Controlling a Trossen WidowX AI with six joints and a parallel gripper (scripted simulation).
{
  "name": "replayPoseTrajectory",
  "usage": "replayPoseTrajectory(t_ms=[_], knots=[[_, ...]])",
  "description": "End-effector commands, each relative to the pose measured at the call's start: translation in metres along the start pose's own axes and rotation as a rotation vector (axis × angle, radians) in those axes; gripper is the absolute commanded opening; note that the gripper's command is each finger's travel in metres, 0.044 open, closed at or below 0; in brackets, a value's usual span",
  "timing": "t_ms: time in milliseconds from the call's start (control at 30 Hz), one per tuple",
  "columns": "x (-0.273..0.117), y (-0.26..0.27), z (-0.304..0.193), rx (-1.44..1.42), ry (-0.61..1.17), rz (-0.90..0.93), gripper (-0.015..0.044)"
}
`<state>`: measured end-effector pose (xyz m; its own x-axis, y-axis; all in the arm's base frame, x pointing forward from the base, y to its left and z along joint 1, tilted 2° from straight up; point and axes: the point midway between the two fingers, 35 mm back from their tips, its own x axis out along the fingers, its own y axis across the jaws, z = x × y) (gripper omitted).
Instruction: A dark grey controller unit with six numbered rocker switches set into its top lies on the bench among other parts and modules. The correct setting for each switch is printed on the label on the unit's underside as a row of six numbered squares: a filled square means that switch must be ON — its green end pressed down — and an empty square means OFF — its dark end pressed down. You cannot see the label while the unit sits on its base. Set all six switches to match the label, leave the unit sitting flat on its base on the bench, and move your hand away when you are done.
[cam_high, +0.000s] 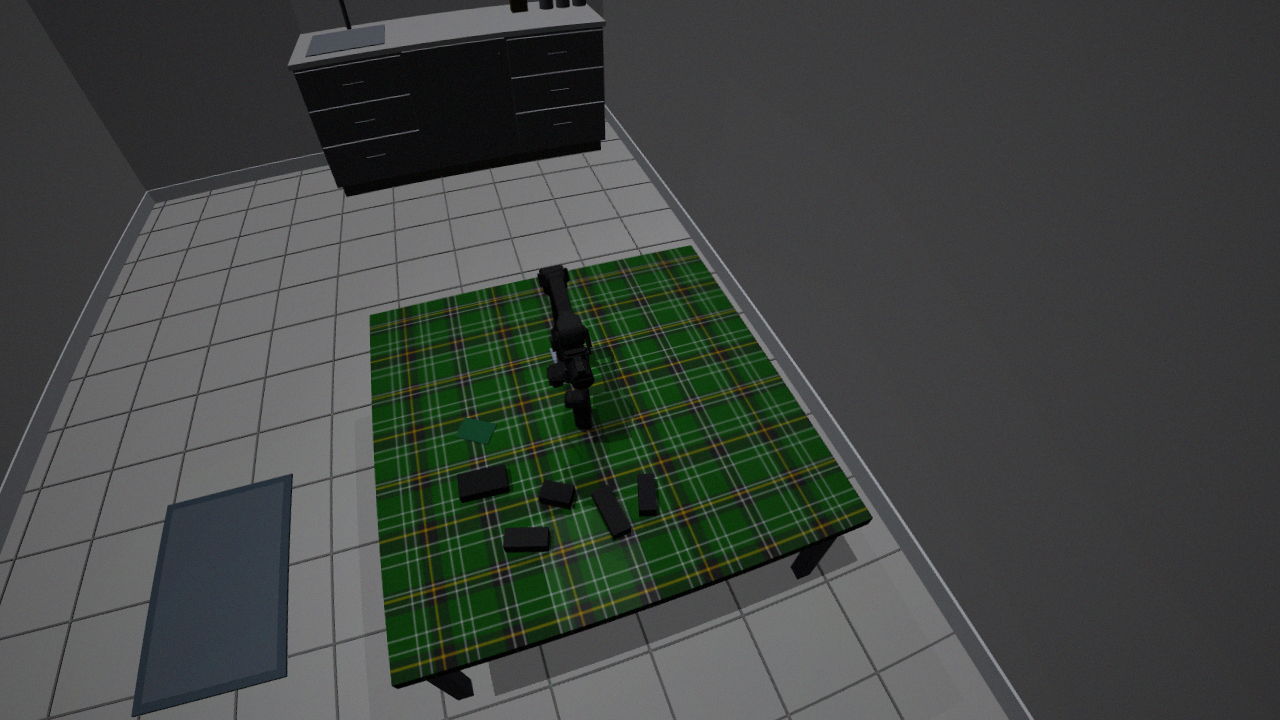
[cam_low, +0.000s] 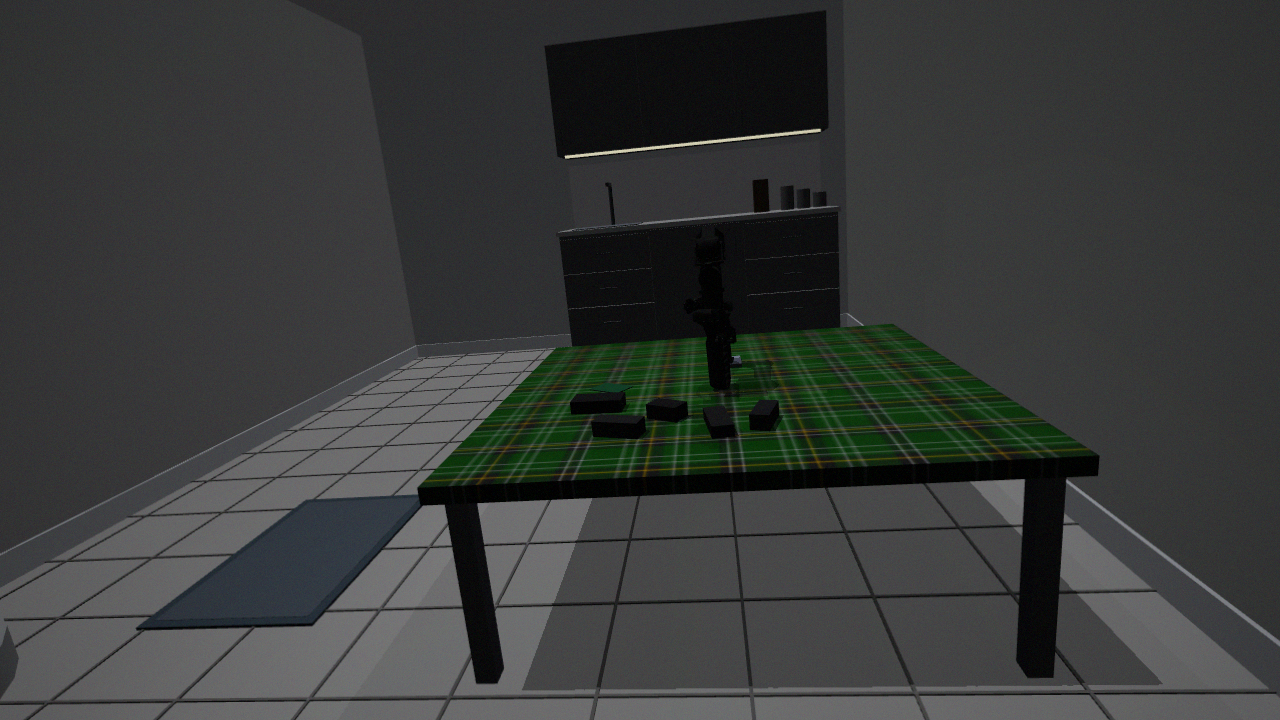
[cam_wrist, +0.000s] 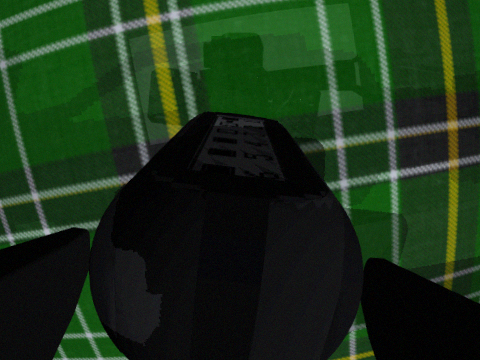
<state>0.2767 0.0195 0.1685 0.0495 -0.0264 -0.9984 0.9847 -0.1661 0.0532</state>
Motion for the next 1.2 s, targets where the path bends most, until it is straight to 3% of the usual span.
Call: replayPoseTrajectory(t_ms=[0,1167], knots=[[0.004,-0.002,0.005,-0.005,-0.008,-0.01,0.0338],[0.009,-0.002,0.033,-0.005,-0.01,-0.01,0.0338]])
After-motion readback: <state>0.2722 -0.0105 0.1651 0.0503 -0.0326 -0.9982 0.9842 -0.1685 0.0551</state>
